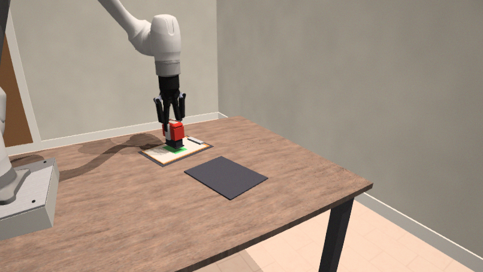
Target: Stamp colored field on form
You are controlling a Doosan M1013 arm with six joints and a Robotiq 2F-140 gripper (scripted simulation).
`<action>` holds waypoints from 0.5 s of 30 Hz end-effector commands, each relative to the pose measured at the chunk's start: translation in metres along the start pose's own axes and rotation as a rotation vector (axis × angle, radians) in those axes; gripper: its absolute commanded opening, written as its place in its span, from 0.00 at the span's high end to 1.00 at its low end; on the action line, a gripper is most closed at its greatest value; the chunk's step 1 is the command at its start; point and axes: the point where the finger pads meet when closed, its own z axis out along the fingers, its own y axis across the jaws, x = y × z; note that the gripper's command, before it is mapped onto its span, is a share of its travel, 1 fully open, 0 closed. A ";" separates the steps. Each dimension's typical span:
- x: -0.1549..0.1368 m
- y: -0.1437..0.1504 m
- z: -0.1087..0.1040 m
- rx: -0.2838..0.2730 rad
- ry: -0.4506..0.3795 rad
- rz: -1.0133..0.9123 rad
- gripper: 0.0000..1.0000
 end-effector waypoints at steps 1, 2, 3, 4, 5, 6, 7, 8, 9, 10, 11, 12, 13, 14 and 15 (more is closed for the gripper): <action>0.000 0.000 0.005 0.000 0.000 0.000 0.84; 0.000 0.000 0.007 0.000 0.000 0.000 0.84; 0.000 0.000 0.009 0.000 0.000 0.000 0.84; 0.000 0.000 0.010 0.000 0.000 0.000 0.84; 0.000 0.000 0.012 0.000 0.000 0.000 0.84; 0.000 0.000 0.012 0.000 0.000 0.000 0.84; 0.000 0.000 0.012 0.000 0.000 0.000 0.84; 0.000 0.000 0.013 0.000 0.000 0.000 0.84; 0.000 0.000 0.014 0.000 0.000 0.000 0.84; 0.000 0.000 0.014 0.000 0.000 0.000 0.84; 0.000 0.000 0.015 0.000 0.000 0.000 0.84; 0.000 0.000 0.015 0.000 0.000 0.000 0.84; 0.000 0.000 0.015 0.000 0.000 0.000 0.84; 0.000 0.000 0.015 0.000 0.000 0.000 0.84; 0.000 0.000 0.015 0.000 0.000 0.000 0.84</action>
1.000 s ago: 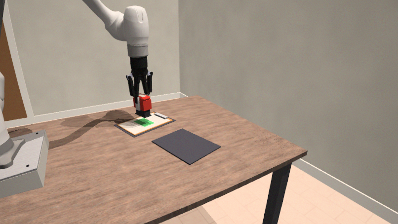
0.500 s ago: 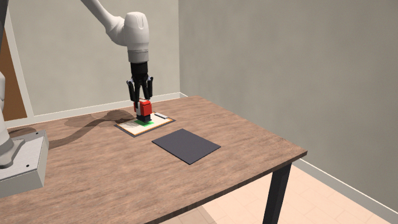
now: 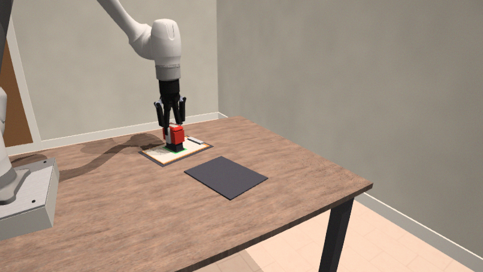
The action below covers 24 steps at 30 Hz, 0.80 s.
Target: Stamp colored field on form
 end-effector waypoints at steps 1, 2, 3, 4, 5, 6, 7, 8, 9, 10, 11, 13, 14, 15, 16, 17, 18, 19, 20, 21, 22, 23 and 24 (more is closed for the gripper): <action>0.000 0.000 0.000 0.000 0.000 0.000 0.84; 0.000 0.000 0.000 0.000 0.000 0.000 0.84; 0.000 0.000 0.000 0.000 0.000 0.000 0.84; 0.000 0.000 0.000 0.000 0.000 0.000 0.84; 0.000 0.000 0.000 0.000 0.000 0.000 0.84; 0.000 0.000 0.000 0.000 0.000 0.000 0.84; 0.000 0.000 0.000 0.000 0.000 0.000 0.84; 0.000 0.000 0.000 0.000 0.000 0.000 0.84; 0.000 0.000 0.000 0.000 0.000 0.000 0.84; 0.000 0.000 0.001 0.000 0.000 0.000 0.84; 0.000 0.000 0.003 0.000 0.000 0.000 0.84; 0.000 0.000 0.008 0.000 0.000 0.000 0.84; 0.000 0.000 0.010 0.000 0.000 0.000 0.84; 0.000 0.000 0.013 0.000 0.000 0.000 0.84; 0.000 0.000 0.016 0.000 0.000 0.000 0.84; 0.000 0.000 0.019 0.000 0.000 0.000 0.84; 0.000 0.000 0.021 0.000 0.000 0.000 0.84; 0.000 0.000 0.022 0.000 0.000 0.000 0.84; 0.000 0.000 0.023 0.000 0.000 0.000 0.84; 0.000 0.000 0.023 0.000 0.000 0.000 0.84; 0.000 0.000 0.023 0.000 0.000 0.000 0.84; 0.000 0.000 0.023 0.000 0.000 0.000 0.84; 0.000 0.000 0.023 0.000 0.000 0.000 0.84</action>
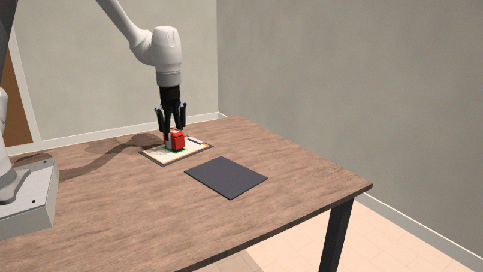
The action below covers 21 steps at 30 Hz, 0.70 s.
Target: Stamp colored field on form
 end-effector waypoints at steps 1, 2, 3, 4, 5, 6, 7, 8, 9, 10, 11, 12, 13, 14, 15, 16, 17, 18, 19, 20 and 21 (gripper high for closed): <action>0.000 0.000 0.000 0.000 0.000 0.000 0.84; 0.000 0.000 0.000 0.000 0.000 0.000 0.84; 0.000 0.000 0.000 0.000 0.000 0.000 0.84; 0.000 0.000 0.000 0.000 0.000 0.000 0.84; 0.000 0.000 0.000 0.000 0.000 0.000 0.84; 0.000 0.000 0.000 0.000 0.000 0.000 0.84; 0.000 0.000 0.000 0.000 0.000 0.000 0.84; 0.000 0.000 0.000 0.000 0.000 0.000 0.84; 0.000 0.000 0.000 0.000 0.000 0.000 0.84; 0.000 0.000 0.000 0.000 0.000 0.000 0.84; 0.000 0.000 0.000 0.000 0.000 0.000 0.84; 0.000 0.000 -0.001 0.000 0.000 0.000 0.84; 0.000 0.000 -0.003 0.000 0.000 0.000 0.84; 0.000 0.000 -0.004 0.000 0.000 0.000 0.84; 0.000 0.000 -0.007 0.000 0.000 0.000 0.84; 0.000 0.000 -0.010 0.000 0.000 0.000 0.84; 0.000 0.000 -0.013 0.000 0.000 0.000 0.84; 0.000 0.000 -0.013 0.000 0.000 0.000 0.84; 0.000 0.000 -0.013 0.000 0.000 0.000 0.84; 0.000 0.000 -0.016 0.000 0.000 0.000 0.84; 0.000 0.000 -0.018 0.000 0.000 0.000 0.84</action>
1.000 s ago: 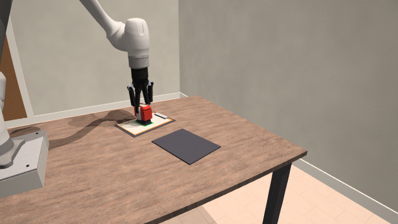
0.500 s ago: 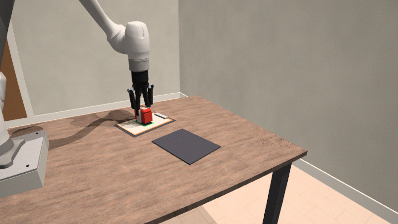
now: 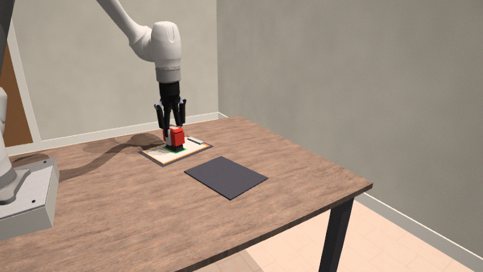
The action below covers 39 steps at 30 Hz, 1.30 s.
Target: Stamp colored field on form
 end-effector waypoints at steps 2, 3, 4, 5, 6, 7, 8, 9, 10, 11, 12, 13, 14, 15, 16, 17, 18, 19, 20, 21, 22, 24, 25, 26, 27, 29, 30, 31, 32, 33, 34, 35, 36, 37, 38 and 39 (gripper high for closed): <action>0.000 0.000 -0.008 0.000 0.000 0.000 0.84; 0.000 0.000 -0.009 0.000 0.000 0.000 0.84; 0.000 0.000 -0.010 0.000 0.000 0.000 0.84; 0.000 0.000 -0.010 0.000 0.000 0.000 0.84; 0.000 0.000 -0.010 0.000 0.000 0.000 0.84; 0.000 0.000 -0.010 0.000 0.000 0.000 0.84; 0.000 0.000 -0.010 0.000 0.000 0.000 0.84; 0.000 0.000 -0.010 0.000 0.000 0.000 0.84; 0.000 0.000 -0.010 0.000 0.000 0.000 0.84; 0.000 0.000 -0.010 0.000 0.000 0.000 0.84; 0.000 0.000 -0.010 0.000 0.000 0.000 0.84; 0.000 0.000 -0.010 0.000 0.000 0.000 0.84; 0.000 0.000 -0.010 0.000 0.000 0.000 0.84; 0.000 0.000 -0.010 0.000 0.000 0.000 0.84; 0.000 0.000 -0.010 0.000 0.000 0.000 0.84; 0.000 0.000 -0.010 0.000 0.000 0.000 0.84; 0.000 0.000 -0.010 0.000 0.000 0.000 0.84; 0.000 0.000 -0.010 0.000 0.000 0.000 0.84; 0.000 0.000 -0.010 0.000 0.000 0.000 0.84; 0.000 0.000 -0.011 0.000 0.000 0.000 0.84; 0.000 0.000 -0.012 0.000 0.000 0.000 0.84; 0.000 0.000 -0.022 0.000 0.000 0.000 0.84; 0.000 0.000 -0.029 0.000 0.000 0.000 0.84; 0.000 0.000 -0.036 0.000 0.000 0.000 0.84; 0.000 0.000 -0.042 0.000 0.000 0.000 0.84; 0.000 0.000 -0.048 0.000 0.000 0.000 0.84; 0.000 0.000 -0.048 0.000 0.000 0.000 0.84; 0.000 0.000 -0.048 0.000 0.000 0.000 0.84; 0.000 0.000 -0.048 0.000 0.000 0.000 0.84; 0.000 0.000 -0.048 0.000 0.000 0.000 0.84; 0.000 0.000 -0.048 0.000 0.000 0.000 0.84; 0.000 0.000 -0.048 0.000 0.000 0.000 0.84; 0.000 0.000 -0.048 0.000 0.000 0.000 0.84; 0.000 0.000 -0.048 0.000 0.000 0.000 0.84; 0.000 0.000 -0.048 0.000 0.000 0.000 0.84; 0.001 0.000 -0.048 0.000 0.000 0.000 0.84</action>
